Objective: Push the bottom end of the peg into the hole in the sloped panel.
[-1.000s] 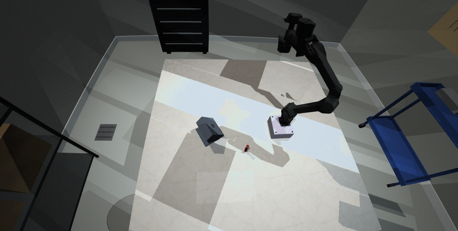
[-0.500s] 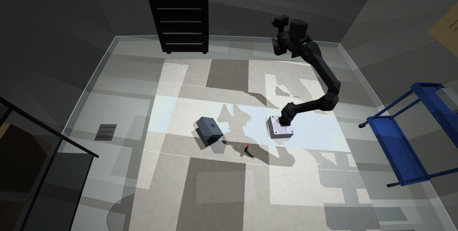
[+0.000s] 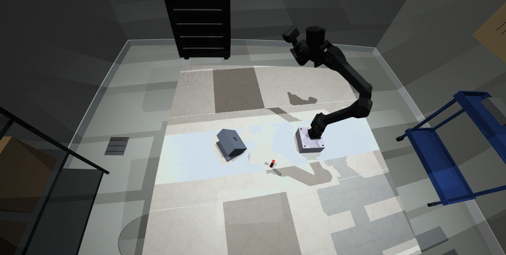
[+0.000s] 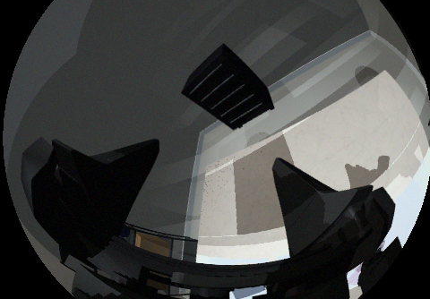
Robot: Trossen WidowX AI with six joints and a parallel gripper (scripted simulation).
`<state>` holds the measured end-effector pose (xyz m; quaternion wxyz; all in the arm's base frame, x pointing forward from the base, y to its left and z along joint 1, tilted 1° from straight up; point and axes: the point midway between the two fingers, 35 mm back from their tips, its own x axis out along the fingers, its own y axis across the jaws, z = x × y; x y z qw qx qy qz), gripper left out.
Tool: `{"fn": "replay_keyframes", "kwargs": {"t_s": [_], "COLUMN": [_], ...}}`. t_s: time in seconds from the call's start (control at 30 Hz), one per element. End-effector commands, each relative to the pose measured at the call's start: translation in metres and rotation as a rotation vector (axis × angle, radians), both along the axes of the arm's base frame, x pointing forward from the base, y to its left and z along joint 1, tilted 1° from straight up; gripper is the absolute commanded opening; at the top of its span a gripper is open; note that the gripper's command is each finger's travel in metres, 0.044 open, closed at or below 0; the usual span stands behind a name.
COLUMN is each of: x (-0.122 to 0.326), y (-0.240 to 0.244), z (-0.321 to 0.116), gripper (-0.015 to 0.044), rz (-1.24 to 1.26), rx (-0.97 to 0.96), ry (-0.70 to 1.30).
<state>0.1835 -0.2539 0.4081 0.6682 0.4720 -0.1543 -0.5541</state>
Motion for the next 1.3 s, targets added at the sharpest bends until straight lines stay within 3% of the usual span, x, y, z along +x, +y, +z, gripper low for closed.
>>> {"fn": "replay_keyframes", "kwargs": {"t_s": [0.0, 0.3, 0.67, 1.27], "x": [0.016, 0.048, 0.074, 0.118], "y": [0.004, 0.019, 0.052, 0.093], "z": [-0.014, -0.036, -0.051, -0.097], "gripper": [0.044, 0.044, 0.044, 0.044], "rz": [0.079, 0.277, 0.473, 0.871], "rx": [0.001, -0.035, -0.059, -0.228], "ry": [0.104, 0.337, 0.432, 0.859]}}
